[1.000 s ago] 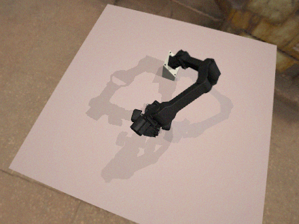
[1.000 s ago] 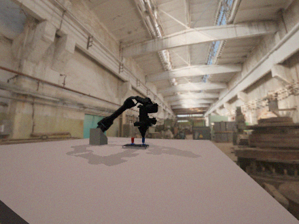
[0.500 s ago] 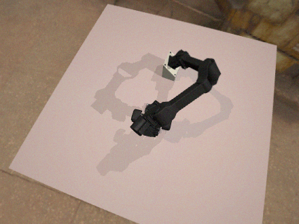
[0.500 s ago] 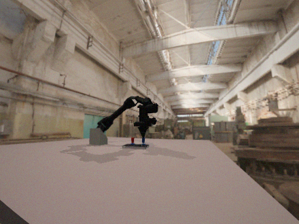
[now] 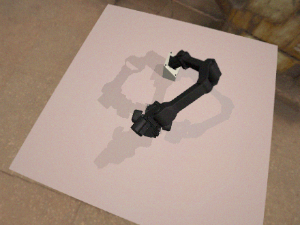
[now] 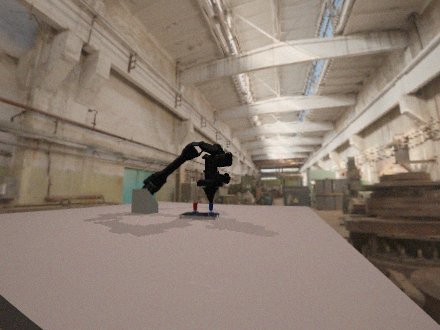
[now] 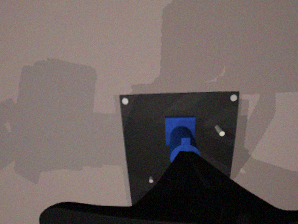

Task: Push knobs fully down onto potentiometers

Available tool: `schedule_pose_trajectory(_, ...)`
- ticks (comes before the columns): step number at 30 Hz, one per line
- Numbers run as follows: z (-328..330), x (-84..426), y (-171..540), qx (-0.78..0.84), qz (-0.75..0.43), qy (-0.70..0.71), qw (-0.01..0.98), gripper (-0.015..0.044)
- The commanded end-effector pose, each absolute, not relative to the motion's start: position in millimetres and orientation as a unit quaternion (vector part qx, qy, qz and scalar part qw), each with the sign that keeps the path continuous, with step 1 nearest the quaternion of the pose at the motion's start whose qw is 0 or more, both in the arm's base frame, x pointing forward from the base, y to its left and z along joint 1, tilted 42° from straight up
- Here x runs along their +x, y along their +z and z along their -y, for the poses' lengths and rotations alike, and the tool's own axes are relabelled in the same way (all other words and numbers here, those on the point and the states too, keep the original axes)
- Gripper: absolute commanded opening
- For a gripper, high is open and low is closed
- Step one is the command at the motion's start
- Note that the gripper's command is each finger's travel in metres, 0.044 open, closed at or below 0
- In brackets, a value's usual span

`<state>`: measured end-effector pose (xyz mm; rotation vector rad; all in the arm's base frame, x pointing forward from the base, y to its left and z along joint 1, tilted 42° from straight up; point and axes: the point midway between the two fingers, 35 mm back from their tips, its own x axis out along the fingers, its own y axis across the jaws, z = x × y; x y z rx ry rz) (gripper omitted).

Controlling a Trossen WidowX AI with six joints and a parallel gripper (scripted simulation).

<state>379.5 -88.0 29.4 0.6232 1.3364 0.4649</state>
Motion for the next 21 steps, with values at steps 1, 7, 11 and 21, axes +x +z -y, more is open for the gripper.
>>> schedule_pose_trajectory(1,85.9,380.2,27.7,0.282,-0.604,0.211,0.715,0.0000)
schedule_pose_trajectory(7,85.9,380.2,27.7,0.282,-0.604,0.211,0.715,0.0000)
schedule_pose_trajectory(11,84.8,380.5,26.4,0.282,-0.604,0.211,0.715,0.0000)
schedule_pose_trajectory(21,84.6,380.6,26.3,0.282,-0.604,0.211,0.715,0.0000)
